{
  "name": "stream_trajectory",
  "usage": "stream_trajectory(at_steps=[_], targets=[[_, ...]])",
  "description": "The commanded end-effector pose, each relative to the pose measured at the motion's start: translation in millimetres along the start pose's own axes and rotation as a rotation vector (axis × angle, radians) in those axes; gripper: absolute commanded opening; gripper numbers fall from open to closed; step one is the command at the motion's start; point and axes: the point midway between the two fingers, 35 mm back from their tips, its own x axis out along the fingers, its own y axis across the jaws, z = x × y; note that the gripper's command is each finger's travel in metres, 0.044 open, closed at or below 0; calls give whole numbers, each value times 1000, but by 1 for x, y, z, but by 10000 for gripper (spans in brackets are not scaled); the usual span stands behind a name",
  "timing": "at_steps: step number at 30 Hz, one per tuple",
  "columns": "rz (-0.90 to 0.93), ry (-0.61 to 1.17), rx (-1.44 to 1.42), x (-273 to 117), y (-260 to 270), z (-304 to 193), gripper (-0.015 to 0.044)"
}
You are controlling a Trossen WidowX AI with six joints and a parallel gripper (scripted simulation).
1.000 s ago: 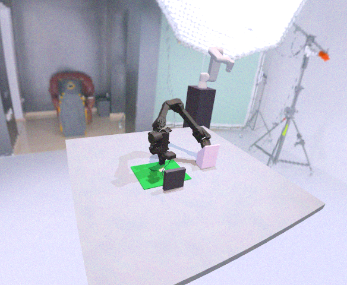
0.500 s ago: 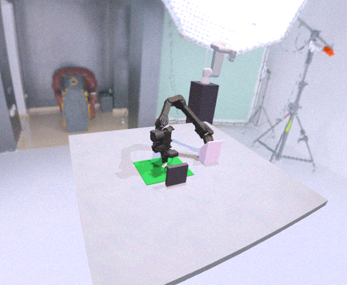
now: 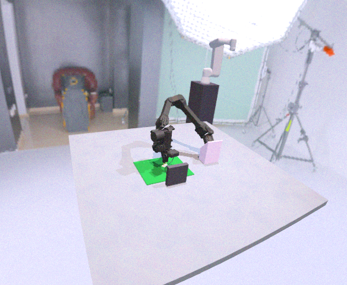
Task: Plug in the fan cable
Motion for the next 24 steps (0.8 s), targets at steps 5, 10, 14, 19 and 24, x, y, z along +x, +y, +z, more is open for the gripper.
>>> stream_trajectory(at_steps=[5,10,14,19,24], targets=[[-6,5,-8,2,-1,-2,0],[-6,5,-5,2,-1,-1,0],[-6,5,-4,2,-1,-1,0],[-6,5,-1,1,-2,1,0],[-6,5,1,2,-2,1,0]])
